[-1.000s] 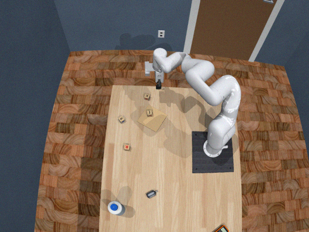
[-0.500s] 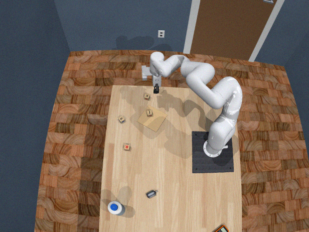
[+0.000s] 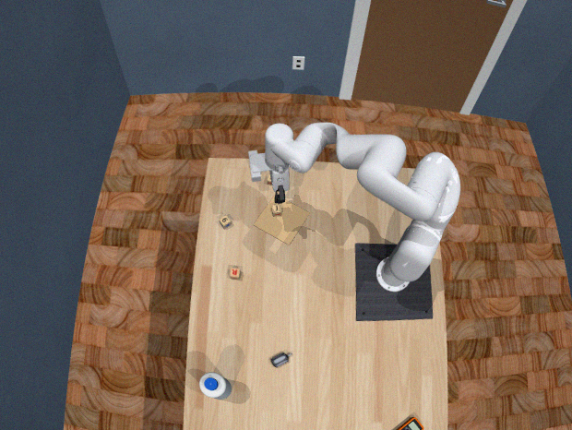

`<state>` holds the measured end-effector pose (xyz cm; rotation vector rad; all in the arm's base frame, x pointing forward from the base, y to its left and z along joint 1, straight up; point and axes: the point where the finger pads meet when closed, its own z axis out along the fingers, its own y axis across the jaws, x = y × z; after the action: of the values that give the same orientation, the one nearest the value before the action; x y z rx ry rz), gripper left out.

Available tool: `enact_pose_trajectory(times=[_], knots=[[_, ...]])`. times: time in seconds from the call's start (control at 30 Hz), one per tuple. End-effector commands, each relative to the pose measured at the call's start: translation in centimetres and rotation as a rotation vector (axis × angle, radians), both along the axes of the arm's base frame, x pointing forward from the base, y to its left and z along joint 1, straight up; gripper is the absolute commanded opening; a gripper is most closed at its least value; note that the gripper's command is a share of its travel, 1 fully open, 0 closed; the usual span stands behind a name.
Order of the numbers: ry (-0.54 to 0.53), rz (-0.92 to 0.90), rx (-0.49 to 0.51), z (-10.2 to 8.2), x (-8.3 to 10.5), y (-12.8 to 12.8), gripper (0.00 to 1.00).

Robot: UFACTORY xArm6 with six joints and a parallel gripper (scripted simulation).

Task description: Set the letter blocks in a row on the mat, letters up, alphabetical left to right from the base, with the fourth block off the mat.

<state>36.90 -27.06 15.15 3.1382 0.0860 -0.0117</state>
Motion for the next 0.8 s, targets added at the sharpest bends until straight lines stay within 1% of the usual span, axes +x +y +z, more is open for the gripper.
enact_pose_trajectory(times=[0.0,0.37,0.43,0.53,0.6,0.63,0.7,0.73,0.77], knots=[[-0.005,0.001,-0.005,0.3,0.3,0.5,1.0],[-0.005,0.001,-0.005,0.3,0.3,0.5,1.0],[-0.005,0.001,-0.005,-0.7,0.3,0.4,1.0],[-0.005,0.001,-0.005,-3.4,0.3,0.4,1.0],[-0.005,0.001,-0.005,-3.4,0.3,0.4,1.0],[-0.005,0.001,-0.005,-4.0,0.3,0.4,1.0],[-0.005,0.001,-0.005,-4.4,0.3,0.4,1.0],[-0.005,0.001,-0.005,-4.4,0.3,0.4,0.69],[-0.005,0.001,-0.005,-4.4,0.3,0.4,0.69]])
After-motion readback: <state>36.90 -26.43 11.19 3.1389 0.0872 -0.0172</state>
